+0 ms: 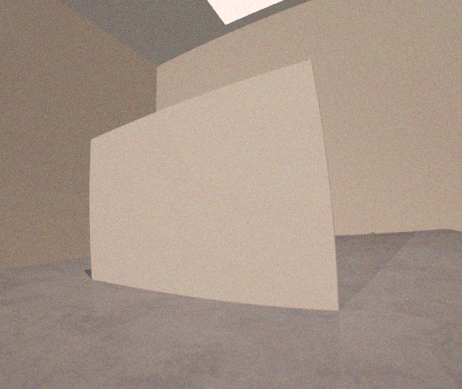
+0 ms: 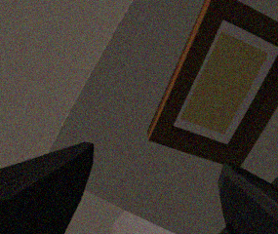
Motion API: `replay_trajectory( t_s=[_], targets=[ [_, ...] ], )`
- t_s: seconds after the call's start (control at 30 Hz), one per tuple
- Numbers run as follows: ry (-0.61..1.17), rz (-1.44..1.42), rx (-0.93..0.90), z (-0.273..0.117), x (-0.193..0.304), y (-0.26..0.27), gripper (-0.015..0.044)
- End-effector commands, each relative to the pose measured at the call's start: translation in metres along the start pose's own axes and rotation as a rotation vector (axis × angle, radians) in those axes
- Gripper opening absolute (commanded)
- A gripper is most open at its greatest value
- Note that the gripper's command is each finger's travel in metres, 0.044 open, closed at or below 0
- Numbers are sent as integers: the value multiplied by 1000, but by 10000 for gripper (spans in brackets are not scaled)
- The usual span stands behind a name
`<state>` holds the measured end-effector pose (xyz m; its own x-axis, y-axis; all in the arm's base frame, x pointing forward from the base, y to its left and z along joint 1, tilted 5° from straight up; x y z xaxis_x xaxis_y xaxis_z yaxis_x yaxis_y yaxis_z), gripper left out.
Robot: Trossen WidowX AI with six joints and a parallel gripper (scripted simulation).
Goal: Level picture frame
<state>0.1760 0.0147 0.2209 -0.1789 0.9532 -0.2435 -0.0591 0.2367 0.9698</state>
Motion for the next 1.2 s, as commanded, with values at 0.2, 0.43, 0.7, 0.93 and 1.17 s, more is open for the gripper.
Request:
replay_trajectory(
  t_s=[0.2,0.43,0.7,0.93,1.17],
  targets=[
    [4,-4,0,0,0,0,260],
    [4,-4,0,0,0,0,260],
    [-3,11,-3,4,-2,-1,260],
    [-39,132,-32,44,-11,-16,260],
    [-64,234,-59,63,-8,-34,260]
  ],
)
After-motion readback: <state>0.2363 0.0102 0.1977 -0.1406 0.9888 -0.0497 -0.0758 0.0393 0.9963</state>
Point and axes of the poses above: the point midway between the two fingers, 35 mm back from their tips, its own z axis out along the fingers, its own y axis across the jaws, x = y × z, the point moved 2 cm from there along -z, back along the fingers, and after that the axes turned 8 degrees about z, right-handed, at the moved point
